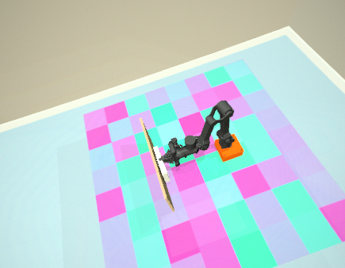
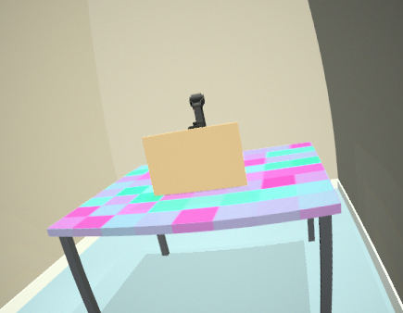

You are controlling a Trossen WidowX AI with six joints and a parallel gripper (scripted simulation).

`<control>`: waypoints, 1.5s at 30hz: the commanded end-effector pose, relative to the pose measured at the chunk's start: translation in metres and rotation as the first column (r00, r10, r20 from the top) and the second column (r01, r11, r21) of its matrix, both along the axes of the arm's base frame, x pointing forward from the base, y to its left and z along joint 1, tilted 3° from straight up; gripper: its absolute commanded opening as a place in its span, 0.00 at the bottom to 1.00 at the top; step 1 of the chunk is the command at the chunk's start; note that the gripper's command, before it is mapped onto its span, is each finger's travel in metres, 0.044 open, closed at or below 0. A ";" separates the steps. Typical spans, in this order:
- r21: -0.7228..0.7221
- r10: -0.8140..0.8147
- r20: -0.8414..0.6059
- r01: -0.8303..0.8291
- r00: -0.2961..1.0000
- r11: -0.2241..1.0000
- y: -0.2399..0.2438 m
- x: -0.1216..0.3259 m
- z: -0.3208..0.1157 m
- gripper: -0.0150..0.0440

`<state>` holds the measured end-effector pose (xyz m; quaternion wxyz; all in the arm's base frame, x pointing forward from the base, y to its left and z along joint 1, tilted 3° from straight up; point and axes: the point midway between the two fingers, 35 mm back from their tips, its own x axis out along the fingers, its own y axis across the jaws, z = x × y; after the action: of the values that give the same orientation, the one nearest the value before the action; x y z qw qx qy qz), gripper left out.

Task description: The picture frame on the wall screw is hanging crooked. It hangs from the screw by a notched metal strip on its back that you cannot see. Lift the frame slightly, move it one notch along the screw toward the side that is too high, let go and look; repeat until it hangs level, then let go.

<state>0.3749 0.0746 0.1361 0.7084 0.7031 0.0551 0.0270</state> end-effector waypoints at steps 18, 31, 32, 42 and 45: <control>-0.018 0.000 0.002 0.000 1.000 1.000 0.000 -0.001 0.000 0.69; 0.122 -0.011 -0.031 0.015 0.999 0.992 -0.010 -0.098 0.001 0.69; 0.124 -0.011 -0.032 0.015 0.999 0.992 -0.011 -0.099 0.000 0.69; 0.114 -0.018 -0.036 0.022 0.999 0.993 -0.001 -0.109 0.023 0.69; 0.117 -0.023 -0.039 0.027 0.999 0.993 0.000 -0.121 0.031 0.69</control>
<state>0.2674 0.0737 0.1543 0.6689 0.7407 0.0623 0.0110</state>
